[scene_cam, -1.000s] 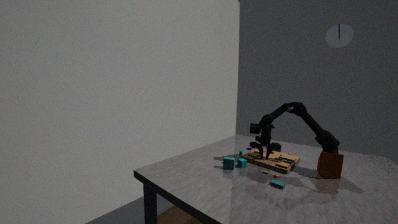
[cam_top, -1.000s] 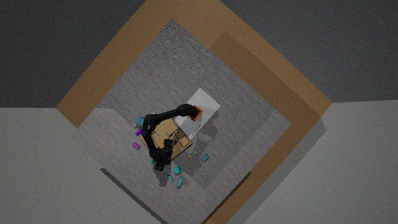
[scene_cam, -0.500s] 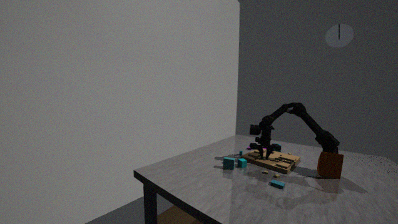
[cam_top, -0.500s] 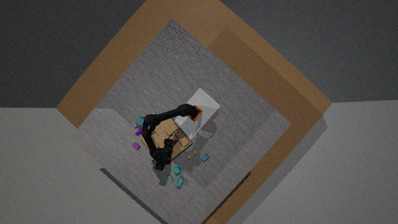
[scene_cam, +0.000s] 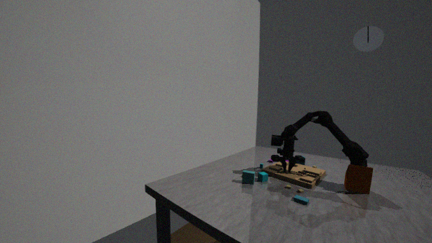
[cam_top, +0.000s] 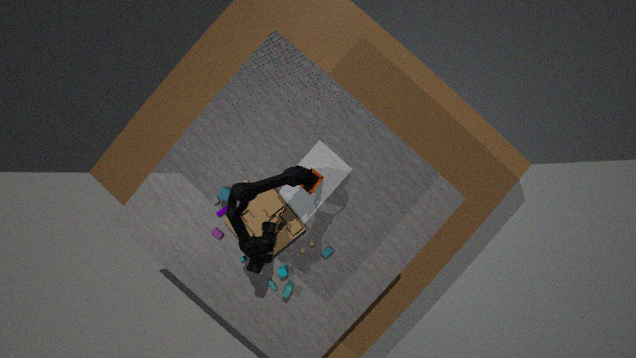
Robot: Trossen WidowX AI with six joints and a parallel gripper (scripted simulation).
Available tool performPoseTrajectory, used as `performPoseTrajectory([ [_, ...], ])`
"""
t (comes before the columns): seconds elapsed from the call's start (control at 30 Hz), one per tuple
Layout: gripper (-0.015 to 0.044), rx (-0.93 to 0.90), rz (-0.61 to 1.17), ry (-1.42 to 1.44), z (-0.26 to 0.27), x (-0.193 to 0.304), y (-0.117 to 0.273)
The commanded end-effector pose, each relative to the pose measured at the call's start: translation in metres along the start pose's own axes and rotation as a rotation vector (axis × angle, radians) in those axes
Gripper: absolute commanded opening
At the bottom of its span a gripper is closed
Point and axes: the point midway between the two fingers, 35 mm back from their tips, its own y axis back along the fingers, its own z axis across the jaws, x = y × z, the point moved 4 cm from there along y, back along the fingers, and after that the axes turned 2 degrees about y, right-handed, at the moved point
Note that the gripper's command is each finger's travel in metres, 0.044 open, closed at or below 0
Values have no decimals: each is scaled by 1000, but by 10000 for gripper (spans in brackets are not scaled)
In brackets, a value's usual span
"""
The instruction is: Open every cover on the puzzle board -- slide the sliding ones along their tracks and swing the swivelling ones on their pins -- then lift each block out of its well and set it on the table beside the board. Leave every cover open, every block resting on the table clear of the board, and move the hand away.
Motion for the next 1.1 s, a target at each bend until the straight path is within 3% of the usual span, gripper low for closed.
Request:
performPoseTrajectory([
  [0.0,80,-3,0,-2,1,0,6],
  [1.07,80,-4,-1,0,2,1,48],
])
